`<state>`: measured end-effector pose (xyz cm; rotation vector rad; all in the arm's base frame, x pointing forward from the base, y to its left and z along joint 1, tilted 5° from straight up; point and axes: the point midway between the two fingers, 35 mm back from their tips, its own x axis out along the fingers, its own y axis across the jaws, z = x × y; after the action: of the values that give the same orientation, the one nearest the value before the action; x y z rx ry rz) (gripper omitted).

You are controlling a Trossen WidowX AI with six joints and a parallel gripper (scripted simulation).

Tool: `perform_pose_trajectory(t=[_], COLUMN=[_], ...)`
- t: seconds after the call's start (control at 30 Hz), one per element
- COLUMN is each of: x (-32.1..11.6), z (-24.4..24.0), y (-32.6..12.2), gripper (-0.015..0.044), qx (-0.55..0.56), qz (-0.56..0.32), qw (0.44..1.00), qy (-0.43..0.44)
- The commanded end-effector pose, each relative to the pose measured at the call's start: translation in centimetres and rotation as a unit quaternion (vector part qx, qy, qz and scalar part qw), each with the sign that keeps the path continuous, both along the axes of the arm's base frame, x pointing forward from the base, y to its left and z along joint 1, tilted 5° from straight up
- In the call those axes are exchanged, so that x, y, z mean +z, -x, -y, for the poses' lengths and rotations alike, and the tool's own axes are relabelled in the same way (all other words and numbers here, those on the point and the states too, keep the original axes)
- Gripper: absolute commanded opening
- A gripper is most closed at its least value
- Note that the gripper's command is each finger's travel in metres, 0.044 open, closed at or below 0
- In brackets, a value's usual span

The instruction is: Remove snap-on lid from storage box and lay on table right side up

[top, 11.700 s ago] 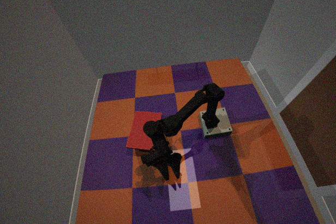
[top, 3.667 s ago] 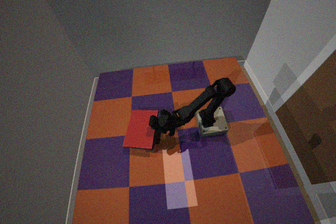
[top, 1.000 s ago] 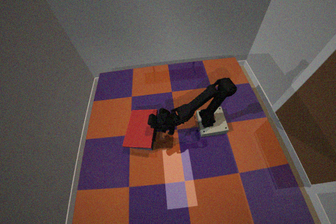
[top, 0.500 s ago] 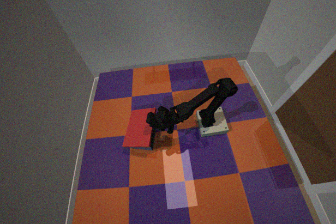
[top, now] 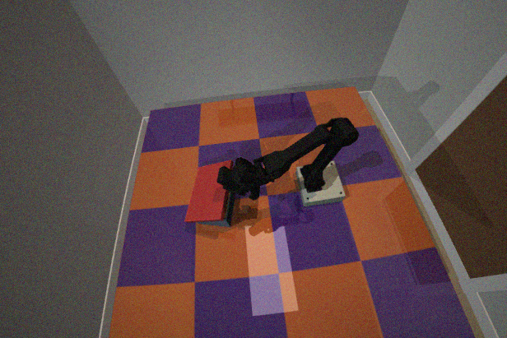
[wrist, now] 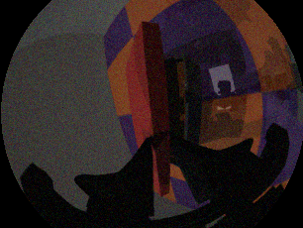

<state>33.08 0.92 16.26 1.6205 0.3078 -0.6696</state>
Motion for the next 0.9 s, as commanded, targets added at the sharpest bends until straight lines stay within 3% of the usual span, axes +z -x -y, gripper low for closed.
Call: perform_pose_trajectory(t=[0.0, 0.87], x=[1.3, 4.8], z=[0.1, 0.5], y=[-0.5, -1.7], gripper=[0.0000, 0.0000], qx=[0.001, 0.001], qz=[0.009, 0.010], qw=[1.000, 1.000], qy=[0.000, 0.000])
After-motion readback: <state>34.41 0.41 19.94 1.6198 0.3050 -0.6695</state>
